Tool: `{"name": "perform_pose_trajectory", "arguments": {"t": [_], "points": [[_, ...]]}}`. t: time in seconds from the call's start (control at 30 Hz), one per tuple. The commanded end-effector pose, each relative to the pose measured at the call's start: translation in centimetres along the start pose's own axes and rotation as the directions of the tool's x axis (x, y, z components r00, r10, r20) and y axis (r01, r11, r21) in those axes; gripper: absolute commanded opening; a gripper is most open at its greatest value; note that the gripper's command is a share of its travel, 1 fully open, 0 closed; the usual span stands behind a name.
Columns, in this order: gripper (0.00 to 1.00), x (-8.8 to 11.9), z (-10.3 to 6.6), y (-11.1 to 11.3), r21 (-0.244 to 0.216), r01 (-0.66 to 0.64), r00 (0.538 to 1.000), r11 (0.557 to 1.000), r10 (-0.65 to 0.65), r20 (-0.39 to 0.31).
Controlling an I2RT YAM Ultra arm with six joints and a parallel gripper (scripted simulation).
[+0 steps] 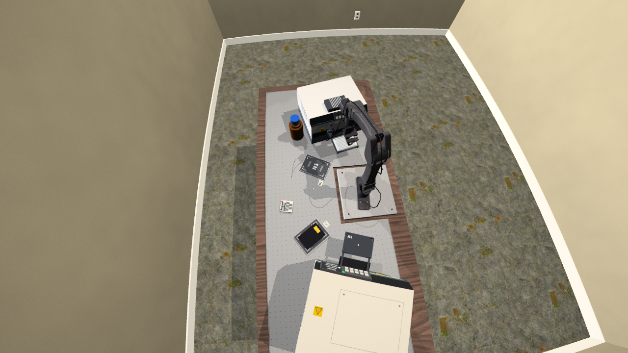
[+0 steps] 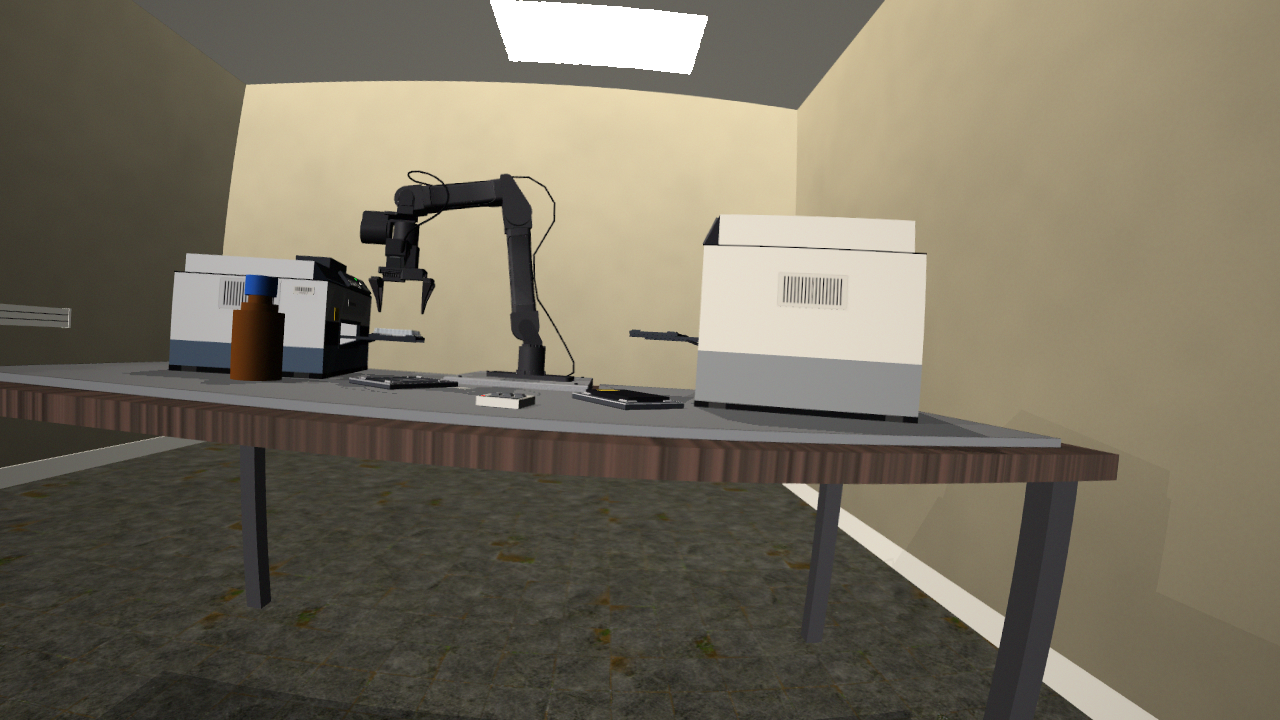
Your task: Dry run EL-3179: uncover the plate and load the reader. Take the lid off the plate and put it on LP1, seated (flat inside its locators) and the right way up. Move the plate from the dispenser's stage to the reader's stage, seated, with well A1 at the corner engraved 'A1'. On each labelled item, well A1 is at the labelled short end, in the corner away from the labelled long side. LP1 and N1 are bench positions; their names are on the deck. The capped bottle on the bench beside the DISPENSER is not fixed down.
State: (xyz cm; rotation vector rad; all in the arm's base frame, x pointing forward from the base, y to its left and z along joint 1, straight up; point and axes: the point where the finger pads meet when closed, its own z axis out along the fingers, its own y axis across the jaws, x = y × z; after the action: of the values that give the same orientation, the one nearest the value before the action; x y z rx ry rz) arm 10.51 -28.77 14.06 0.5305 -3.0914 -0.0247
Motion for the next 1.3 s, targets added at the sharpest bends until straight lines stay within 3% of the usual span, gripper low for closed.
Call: {"name": "perform_pose_trajectory", "arguments": {"t": [0.0,1.07,1.27], "points": [[1.00,0.2,-0.4,-0.2,0.038,-0.005,1.000,0.999,0.005,0.012],[1.00,0.2,4.5,-0.2,0.008,-0.006,1.000,1.000,0.006,0.012],[1.00,0.0,3.8,-0.5,0.028,-0.002,1.000,1.000,0.002,0.004]]}}
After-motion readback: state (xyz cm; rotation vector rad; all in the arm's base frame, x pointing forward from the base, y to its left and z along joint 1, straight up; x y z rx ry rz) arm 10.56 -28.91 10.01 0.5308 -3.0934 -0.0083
